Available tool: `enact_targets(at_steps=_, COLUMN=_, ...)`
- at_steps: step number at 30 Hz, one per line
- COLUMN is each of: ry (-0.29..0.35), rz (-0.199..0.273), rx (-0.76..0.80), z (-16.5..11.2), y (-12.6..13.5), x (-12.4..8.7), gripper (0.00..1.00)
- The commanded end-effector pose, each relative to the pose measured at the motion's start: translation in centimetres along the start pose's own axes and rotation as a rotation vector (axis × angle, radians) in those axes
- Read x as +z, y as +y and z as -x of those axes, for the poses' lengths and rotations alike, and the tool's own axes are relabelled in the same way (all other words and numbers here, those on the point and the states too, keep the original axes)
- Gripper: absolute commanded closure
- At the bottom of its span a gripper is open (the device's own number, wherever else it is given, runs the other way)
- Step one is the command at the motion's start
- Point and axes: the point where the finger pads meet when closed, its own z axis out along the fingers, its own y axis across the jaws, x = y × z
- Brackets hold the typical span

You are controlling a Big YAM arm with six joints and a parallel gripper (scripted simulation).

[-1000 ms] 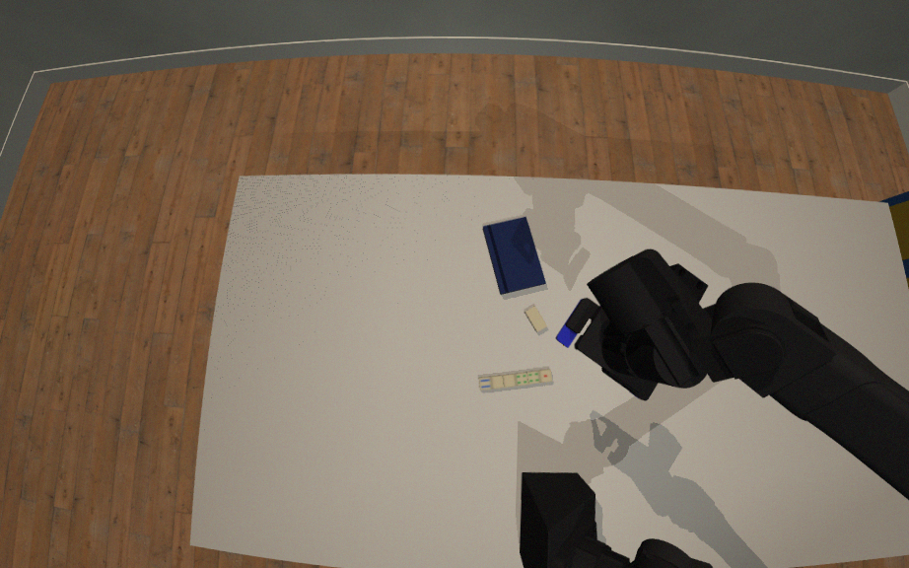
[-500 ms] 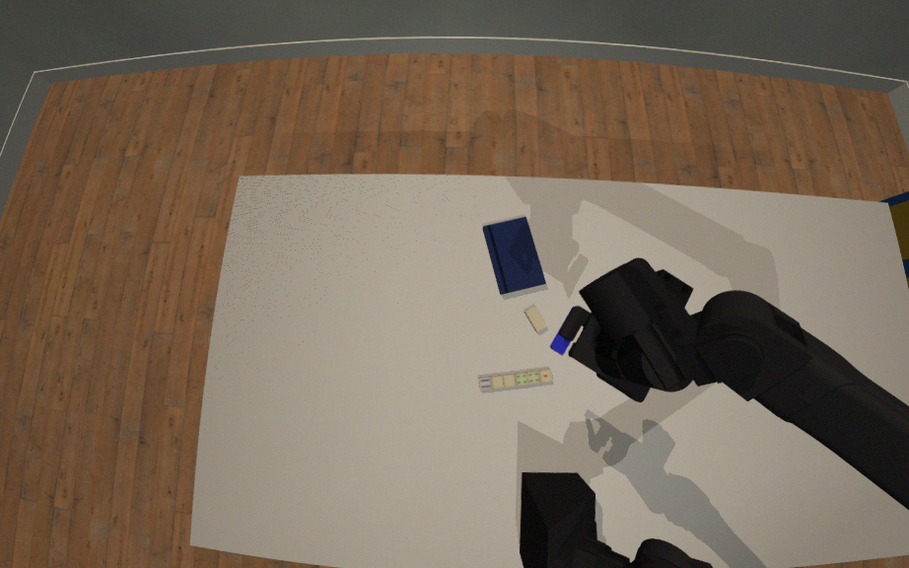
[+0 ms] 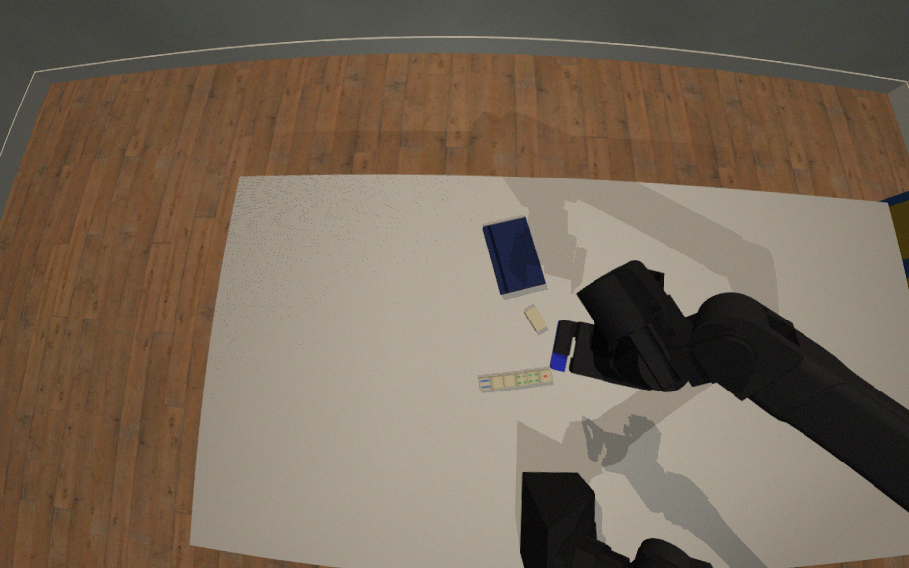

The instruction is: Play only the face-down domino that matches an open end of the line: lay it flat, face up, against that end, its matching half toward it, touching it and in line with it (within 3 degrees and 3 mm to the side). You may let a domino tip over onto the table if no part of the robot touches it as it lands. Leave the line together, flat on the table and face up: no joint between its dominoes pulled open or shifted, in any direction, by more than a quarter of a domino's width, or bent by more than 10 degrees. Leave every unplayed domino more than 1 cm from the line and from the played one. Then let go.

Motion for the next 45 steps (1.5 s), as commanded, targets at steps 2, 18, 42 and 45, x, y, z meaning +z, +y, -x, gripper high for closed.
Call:
enact_targets(at_steps=2, ry=0.0, rz=0.007, rx=-0.054, z=0.3, y=-0.1, x=0.6, gripper=0.0)
enact_targets(at_steps=18, ry=0.006, rz=0.007, rx=-0.227, z=0.2, y=-0.1, x=0.9, gripper=0.0)
enact_targets(at_steps=42, ry=0.008, rz=0.004, rx=0.51, z=8.8, y=-8.5, x=8.0, gripper=0.3)
enact_targets(at_steps=45, ry=-0.015, rz=0.016, rx=0.658, z=11.3, y=-10.0, x=8.7, gripper=0.3)
